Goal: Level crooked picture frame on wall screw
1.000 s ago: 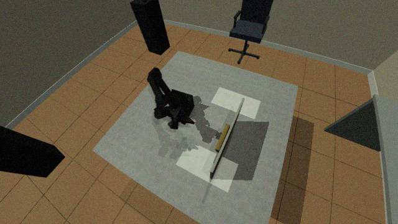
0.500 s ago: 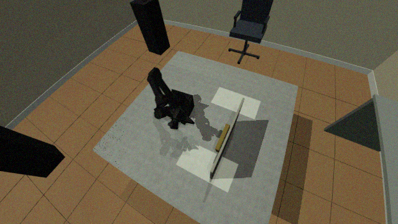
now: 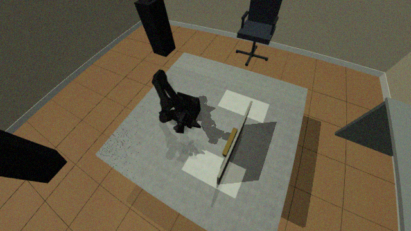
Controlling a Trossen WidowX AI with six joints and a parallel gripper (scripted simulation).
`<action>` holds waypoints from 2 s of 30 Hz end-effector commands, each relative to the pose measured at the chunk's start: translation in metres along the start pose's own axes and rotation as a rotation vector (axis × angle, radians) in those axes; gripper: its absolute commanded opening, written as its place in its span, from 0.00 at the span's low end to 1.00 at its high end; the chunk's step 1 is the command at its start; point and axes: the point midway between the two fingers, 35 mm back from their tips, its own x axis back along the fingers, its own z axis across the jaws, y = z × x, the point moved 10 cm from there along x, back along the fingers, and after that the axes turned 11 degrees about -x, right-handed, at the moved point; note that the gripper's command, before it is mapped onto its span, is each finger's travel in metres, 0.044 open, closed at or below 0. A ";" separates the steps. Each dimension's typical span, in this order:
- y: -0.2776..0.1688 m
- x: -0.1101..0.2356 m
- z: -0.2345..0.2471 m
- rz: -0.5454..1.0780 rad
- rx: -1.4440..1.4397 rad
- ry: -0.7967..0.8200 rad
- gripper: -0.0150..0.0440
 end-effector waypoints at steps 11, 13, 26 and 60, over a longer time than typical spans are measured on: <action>0.001 -0.001 0.000 0.000 0.002 0.000 0.69; 0.005 -0.009 -0.002 0.000 0.016 0.001 0.69; 0.014 -0.072 -0.033 0.004 0.128 0.006 0.69; 0.014 -0.152 -0.032 0.002 0.126 0.010 0.69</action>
